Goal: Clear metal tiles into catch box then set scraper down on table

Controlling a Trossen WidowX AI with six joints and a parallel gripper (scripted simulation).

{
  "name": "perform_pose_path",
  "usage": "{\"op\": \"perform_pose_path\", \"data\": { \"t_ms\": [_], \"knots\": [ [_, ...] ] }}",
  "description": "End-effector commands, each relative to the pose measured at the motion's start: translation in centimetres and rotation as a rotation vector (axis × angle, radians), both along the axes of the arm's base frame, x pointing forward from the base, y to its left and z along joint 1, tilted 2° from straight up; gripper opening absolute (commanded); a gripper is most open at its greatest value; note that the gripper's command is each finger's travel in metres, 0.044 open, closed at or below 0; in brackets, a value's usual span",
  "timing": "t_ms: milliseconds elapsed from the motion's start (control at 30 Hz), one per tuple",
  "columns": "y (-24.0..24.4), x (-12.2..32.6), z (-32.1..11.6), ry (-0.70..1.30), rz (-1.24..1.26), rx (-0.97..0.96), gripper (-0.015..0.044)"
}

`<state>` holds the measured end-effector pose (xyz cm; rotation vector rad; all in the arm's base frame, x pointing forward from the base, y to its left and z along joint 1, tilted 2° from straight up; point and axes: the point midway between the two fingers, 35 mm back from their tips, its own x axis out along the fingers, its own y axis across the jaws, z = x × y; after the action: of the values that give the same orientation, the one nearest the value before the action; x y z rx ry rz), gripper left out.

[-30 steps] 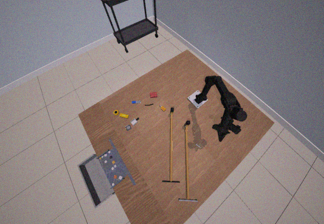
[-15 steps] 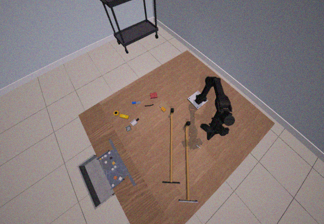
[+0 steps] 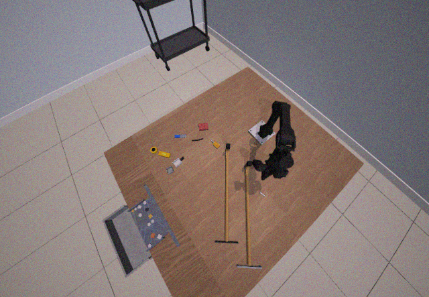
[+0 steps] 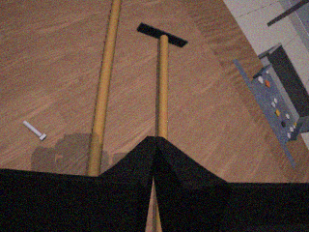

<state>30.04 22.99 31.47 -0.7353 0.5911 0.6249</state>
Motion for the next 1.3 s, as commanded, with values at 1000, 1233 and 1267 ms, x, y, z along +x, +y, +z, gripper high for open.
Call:
{"op": "perform_pose_path", "data": {
  "t_ms": [1000,1233,1267],
  "knots": [
    [-12.0,0.9,-7.5,0.422,-0.484,0.071,0.0000],
    [-14.2,0.4,-8.6,0.504,-0.592,0.100,0.0000],
    [-14.6,0.3,-8.8,0.515,-0.607,0.105,0.0000]
  ]
}}
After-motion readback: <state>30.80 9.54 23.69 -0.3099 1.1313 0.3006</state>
